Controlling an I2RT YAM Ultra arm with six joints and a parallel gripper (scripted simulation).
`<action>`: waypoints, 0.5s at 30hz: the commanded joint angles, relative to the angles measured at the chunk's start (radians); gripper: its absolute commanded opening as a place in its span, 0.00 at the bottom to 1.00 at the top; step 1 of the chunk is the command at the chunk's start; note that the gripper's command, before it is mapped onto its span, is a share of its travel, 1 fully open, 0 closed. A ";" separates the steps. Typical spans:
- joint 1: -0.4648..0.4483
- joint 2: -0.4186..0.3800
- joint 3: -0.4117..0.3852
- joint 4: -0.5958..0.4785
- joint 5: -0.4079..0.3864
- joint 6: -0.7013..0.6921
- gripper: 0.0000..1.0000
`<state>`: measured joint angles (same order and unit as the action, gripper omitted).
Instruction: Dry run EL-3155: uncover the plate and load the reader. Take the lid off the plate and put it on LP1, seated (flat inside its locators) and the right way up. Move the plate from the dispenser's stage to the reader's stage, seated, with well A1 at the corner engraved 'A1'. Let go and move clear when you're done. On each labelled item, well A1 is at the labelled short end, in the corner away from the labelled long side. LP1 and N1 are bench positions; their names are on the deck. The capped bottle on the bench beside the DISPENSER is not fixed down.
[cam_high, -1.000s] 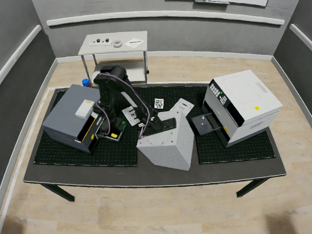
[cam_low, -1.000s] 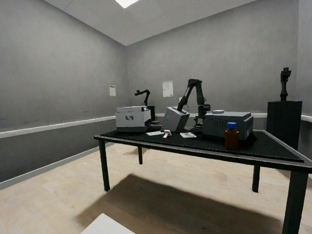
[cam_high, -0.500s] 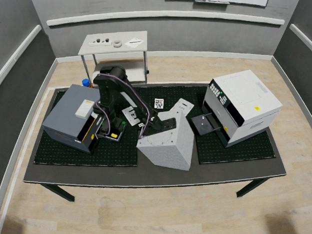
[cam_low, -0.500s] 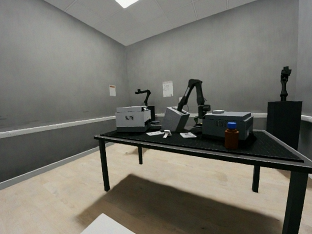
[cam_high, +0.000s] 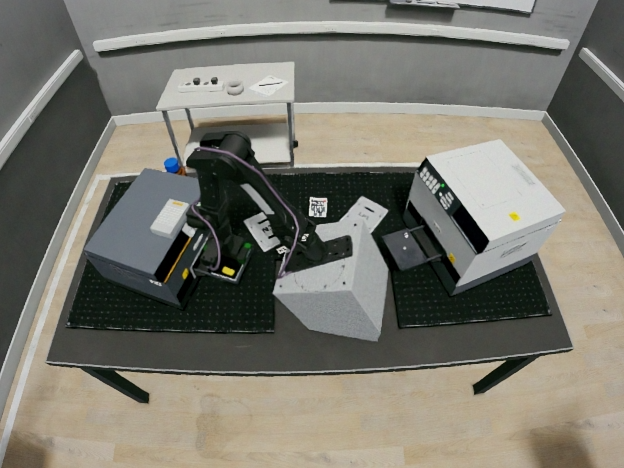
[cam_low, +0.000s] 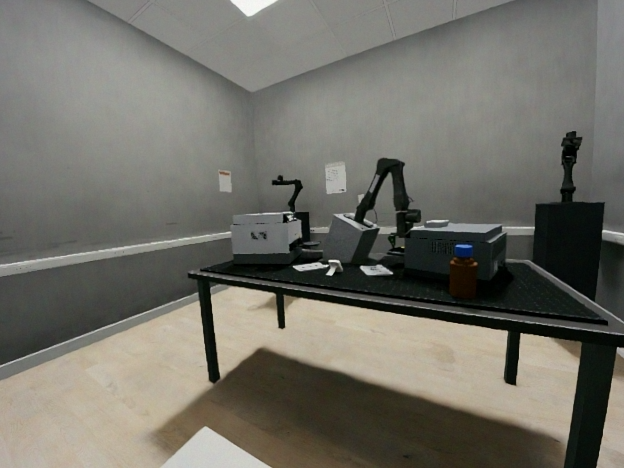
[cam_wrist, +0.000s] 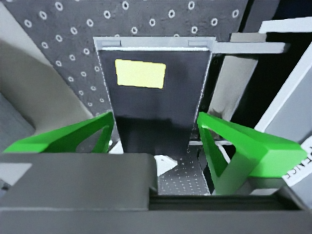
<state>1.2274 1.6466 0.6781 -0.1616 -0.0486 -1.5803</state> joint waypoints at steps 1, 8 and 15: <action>0.013 0.005 -0.010 -0.002 0.001 0.008 1.00; 0.013 0.005 -0.010 -0.002 0.001 0.008 1.00; 0.003 -0.004 0.001 0.000 0.000 0.002 0.97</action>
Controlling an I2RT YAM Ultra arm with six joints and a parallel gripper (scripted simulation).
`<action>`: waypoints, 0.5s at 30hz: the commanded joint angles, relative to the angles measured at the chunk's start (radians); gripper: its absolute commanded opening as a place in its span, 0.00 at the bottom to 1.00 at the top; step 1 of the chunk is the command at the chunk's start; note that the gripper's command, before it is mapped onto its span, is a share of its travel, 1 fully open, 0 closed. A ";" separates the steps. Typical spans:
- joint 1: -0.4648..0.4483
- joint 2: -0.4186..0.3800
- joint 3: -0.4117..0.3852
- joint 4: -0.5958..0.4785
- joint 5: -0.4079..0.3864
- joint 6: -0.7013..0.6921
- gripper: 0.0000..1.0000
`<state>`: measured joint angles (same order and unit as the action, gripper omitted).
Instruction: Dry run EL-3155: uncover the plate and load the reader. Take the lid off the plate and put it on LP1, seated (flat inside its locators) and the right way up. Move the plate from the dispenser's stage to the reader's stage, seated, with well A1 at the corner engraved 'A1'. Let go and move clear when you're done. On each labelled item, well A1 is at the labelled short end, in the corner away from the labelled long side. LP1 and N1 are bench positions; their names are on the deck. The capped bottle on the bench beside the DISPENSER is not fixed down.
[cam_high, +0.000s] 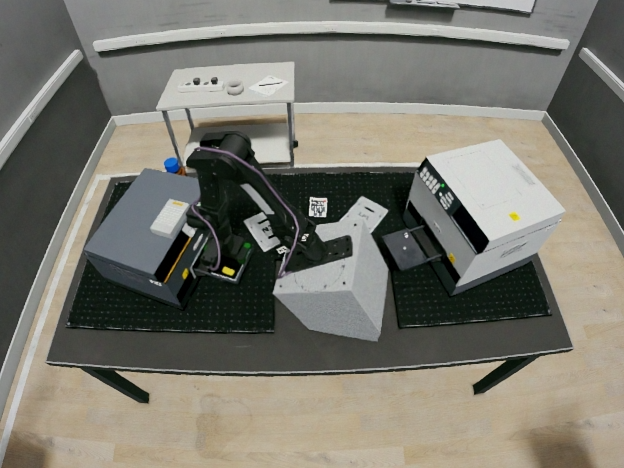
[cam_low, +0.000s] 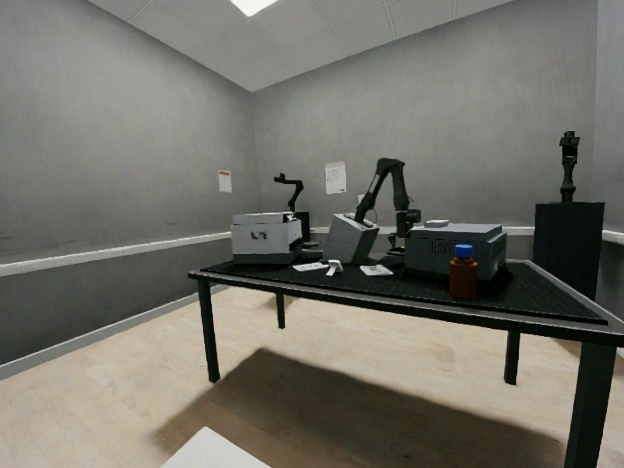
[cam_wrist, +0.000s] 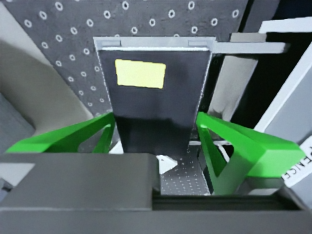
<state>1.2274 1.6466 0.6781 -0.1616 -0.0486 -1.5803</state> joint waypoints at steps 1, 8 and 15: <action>0.003 -0.004 0.001 0.000 0.000 0.002 0.97; 0.003 -0.004 0.001 0.000 0.000 0.002 0.93; 0.003 -0.004 0.001 0.000 0.000 0.002 0.88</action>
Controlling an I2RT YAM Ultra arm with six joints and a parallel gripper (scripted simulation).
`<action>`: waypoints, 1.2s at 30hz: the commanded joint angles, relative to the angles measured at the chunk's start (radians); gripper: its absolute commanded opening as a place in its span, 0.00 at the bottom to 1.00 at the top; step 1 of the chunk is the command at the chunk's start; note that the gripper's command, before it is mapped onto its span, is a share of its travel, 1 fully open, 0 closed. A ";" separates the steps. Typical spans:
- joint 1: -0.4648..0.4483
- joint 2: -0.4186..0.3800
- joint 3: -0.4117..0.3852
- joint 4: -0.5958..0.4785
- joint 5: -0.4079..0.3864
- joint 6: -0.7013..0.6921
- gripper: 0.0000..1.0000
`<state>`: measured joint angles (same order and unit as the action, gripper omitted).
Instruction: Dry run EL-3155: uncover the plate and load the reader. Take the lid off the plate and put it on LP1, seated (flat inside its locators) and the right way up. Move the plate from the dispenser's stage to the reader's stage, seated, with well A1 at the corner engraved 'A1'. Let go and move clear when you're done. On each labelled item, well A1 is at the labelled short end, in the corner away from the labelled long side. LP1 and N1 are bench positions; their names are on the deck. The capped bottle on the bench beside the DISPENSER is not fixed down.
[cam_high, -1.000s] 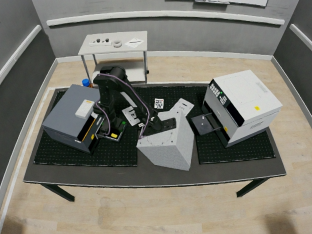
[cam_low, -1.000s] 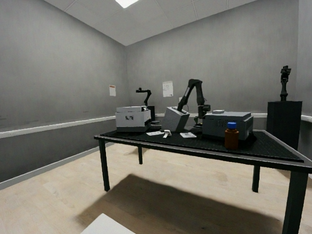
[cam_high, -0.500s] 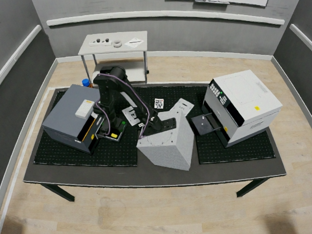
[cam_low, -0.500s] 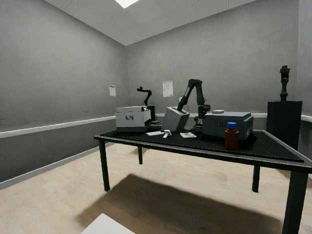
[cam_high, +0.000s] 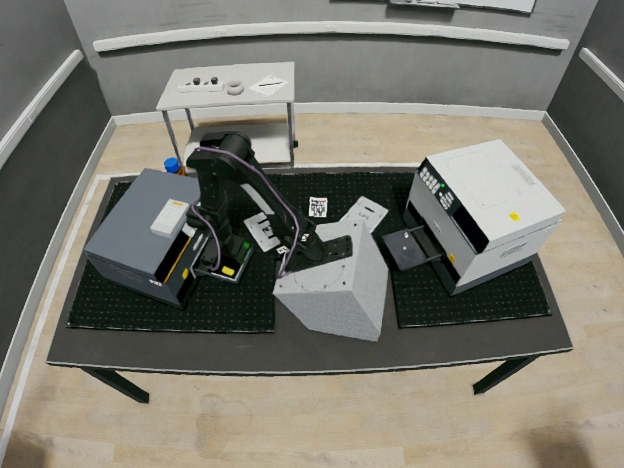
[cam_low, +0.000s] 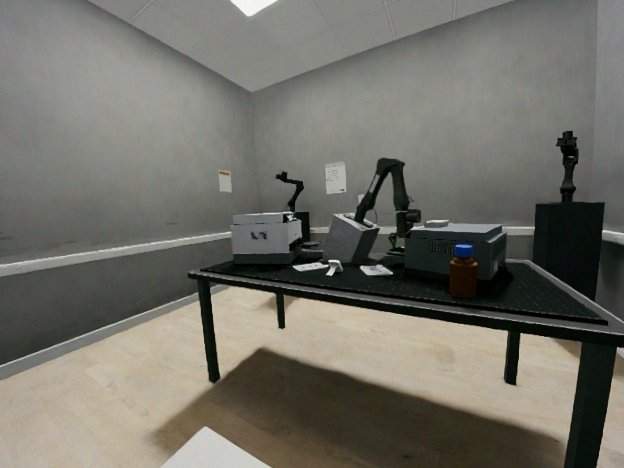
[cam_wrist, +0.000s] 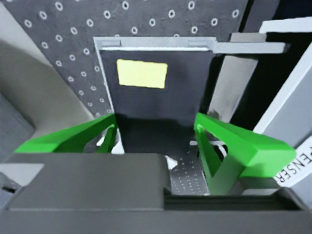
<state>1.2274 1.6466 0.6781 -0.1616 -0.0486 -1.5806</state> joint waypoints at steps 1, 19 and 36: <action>0.003 -0.004 0.001 0.000 0.000 0.003 0.87; 0.003 -0.004 0.001 0.000 0.000 0.003 0.85; 0.013 -0.029 -0.010 -0.020 0.000 0.008 0.85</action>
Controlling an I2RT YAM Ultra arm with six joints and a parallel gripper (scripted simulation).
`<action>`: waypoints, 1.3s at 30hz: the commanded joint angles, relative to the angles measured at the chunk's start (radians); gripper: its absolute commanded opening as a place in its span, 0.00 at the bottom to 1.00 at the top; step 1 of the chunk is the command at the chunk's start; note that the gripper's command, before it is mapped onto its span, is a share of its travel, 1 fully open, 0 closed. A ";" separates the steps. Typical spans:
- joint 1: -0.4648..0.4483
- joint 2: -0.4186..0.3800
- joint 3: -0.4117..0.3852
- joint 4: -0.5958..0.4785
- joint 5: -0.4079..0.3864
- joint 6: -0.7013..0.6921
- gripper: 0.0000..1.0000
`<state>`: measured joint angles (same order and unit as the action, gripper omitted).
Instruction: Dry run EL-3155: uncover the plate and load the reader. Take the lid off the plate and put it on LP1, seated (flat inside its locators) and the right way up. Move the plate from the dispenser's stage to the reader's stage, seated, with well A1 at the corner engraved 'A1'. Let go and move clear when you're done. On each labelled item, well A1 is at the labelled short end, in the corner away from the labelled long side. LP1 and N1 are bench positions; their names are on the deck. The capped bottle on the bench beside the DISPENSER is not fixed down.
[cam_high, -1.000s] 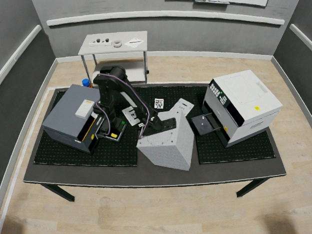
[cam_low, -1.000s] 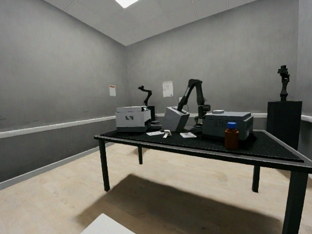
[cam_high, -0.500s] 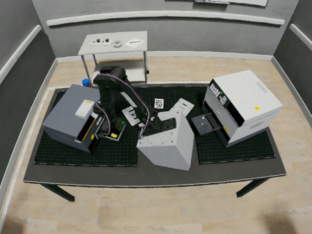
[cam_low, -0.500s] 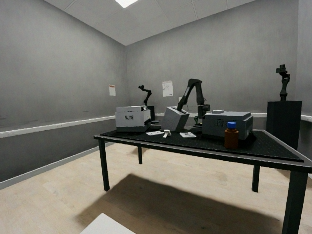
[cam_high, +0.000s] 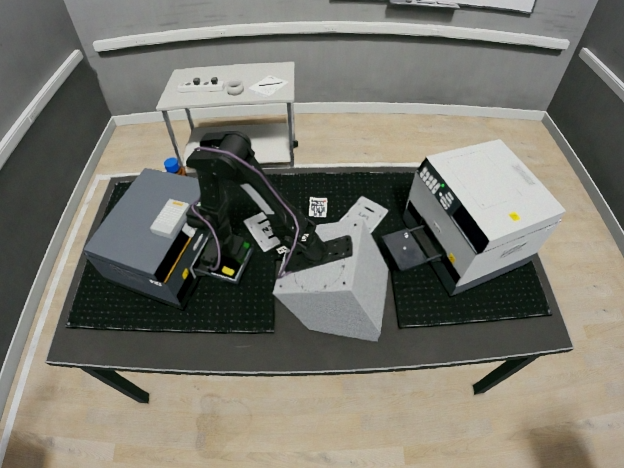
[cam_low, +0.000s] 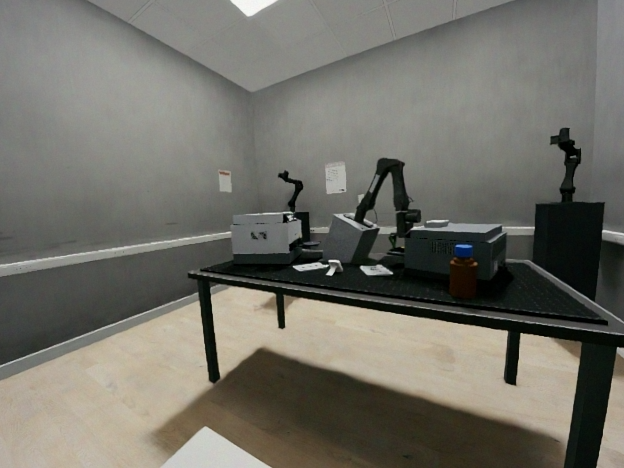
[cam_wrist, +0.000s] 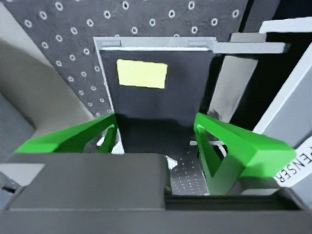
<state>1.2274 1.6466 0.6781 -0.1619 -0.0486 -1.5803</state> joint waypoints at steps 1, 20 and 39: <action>0.013 -0.030 -0.010 -0.021 0.000 0.008 0.85; -0.004 -0.055 -0.004 -0.053 -0.009 -0.005 0.85; 0.000 -0.078 0.026 -0.076 -0.011 -0.011 0.85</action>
<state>1.2228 1.5940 0.6781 -0.2134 -0.0498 -1.5829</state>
